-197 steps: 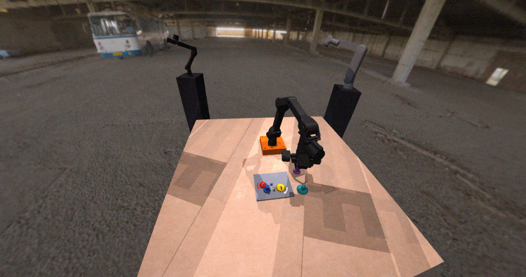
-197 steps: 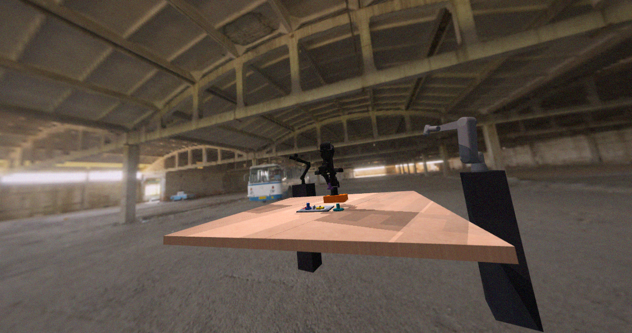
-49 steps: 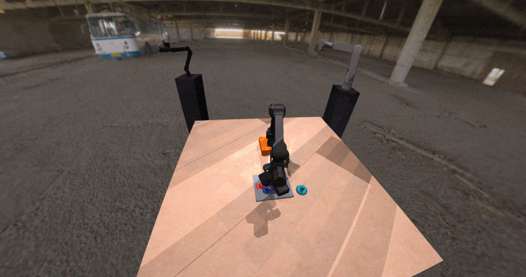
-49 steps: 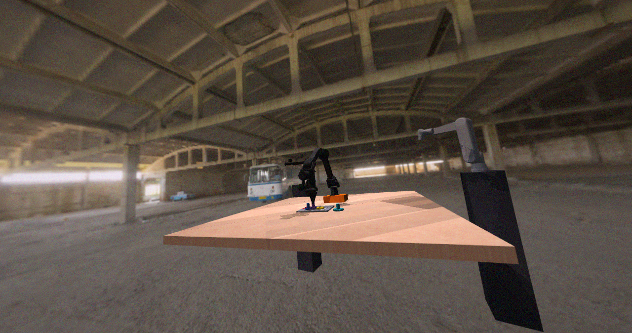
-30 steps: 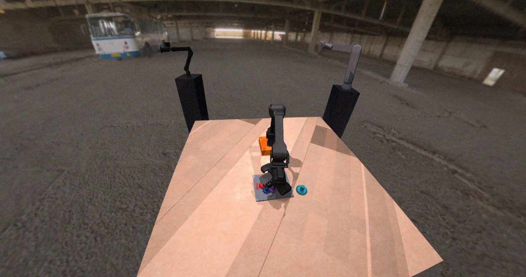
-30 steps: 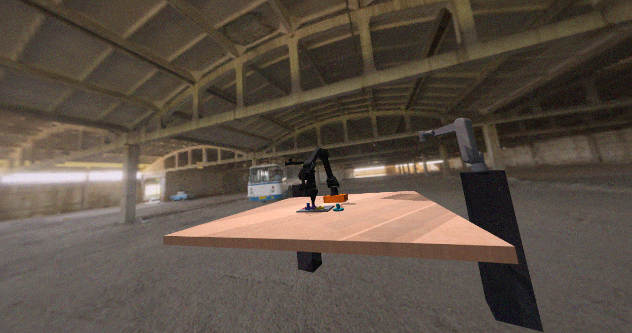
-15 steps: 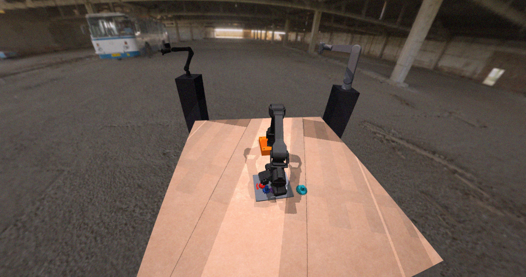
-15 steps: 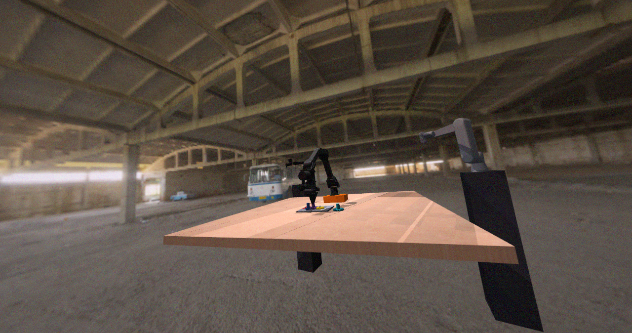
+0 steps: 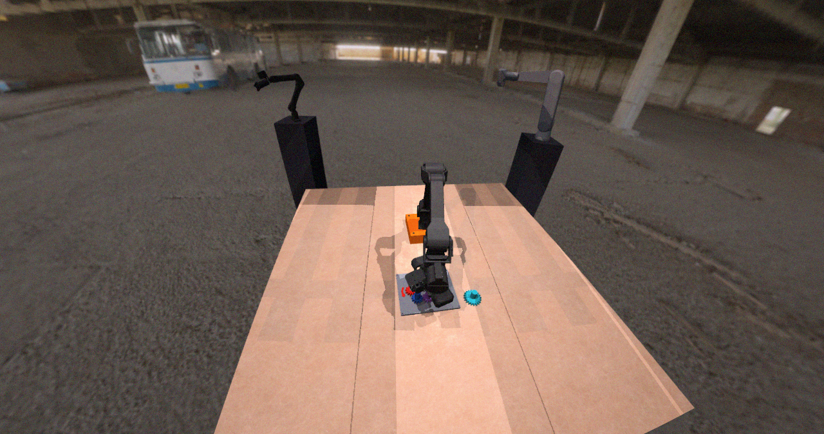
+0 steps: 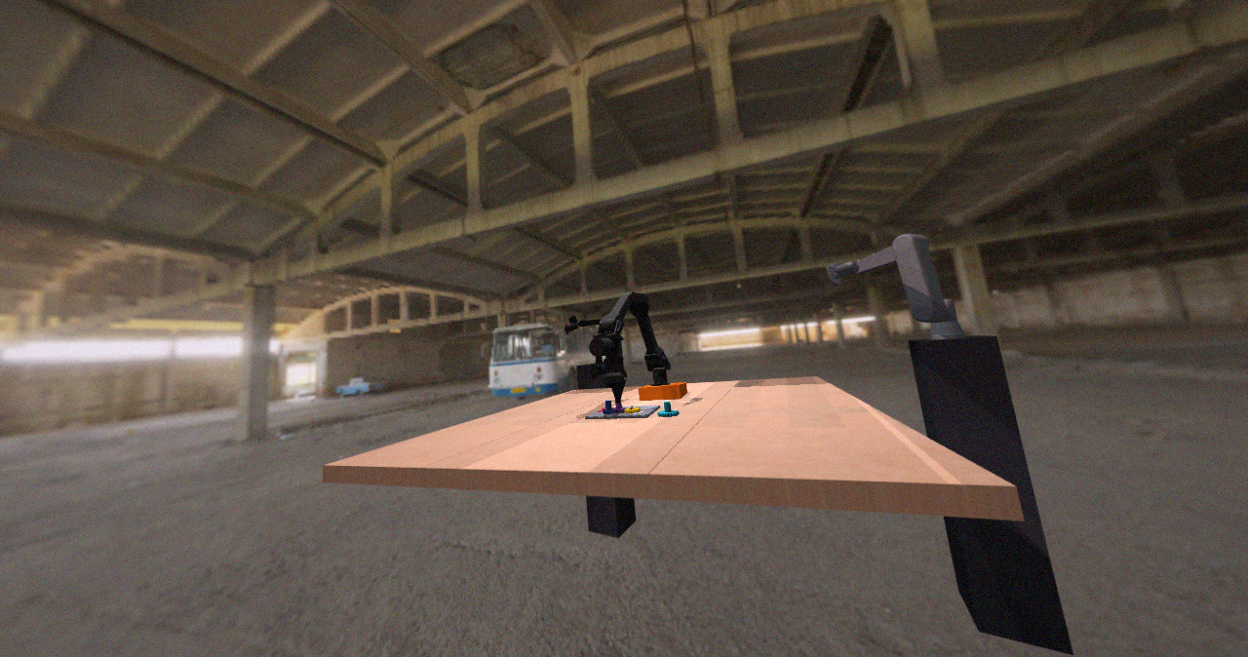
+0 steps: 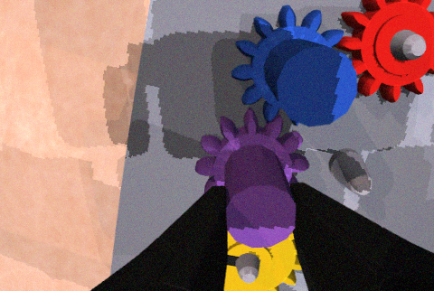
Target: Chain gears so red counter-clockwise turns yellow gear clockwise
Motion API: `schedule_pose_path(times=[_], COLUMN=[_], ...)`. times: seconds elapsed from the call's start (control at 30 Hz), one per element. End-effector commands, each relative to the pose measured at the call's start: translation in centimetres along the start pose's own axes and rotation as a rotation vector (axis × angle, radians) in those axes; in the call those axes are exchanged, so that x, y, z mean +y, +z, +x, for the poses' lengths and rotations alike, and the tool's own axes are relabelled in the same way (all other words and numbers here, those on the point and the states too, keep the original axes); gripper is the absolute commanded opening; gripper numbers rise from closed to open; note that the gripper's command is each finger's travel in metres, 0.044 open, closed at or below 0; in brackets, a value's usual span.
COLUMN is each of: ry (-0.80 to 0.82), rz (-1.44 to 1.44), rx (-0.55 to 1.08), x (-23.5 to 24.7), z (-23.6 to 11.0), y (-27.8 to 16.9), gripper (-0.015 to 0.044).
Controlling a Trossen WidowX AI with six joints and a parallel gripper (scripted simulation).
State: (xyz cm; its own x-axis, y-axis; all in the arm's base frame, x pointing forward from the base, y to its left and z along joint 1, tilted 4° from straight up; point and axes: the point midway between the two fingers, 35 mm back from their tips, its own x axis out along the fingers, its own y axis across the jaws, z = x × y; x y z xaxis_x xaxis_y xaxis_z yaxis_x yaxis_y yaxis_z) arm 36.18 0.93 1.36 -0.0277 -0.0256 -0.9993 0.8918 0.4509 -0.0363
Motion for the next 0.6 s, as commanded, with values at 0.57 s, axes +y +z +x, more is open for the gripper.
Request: schedule_pose_path(times=[0.57], ry=[-0.002], rz=[-0.122], rx=[0.0], x=[0.0], z=[0.25], y=[-0.03], gripper=[0.0])
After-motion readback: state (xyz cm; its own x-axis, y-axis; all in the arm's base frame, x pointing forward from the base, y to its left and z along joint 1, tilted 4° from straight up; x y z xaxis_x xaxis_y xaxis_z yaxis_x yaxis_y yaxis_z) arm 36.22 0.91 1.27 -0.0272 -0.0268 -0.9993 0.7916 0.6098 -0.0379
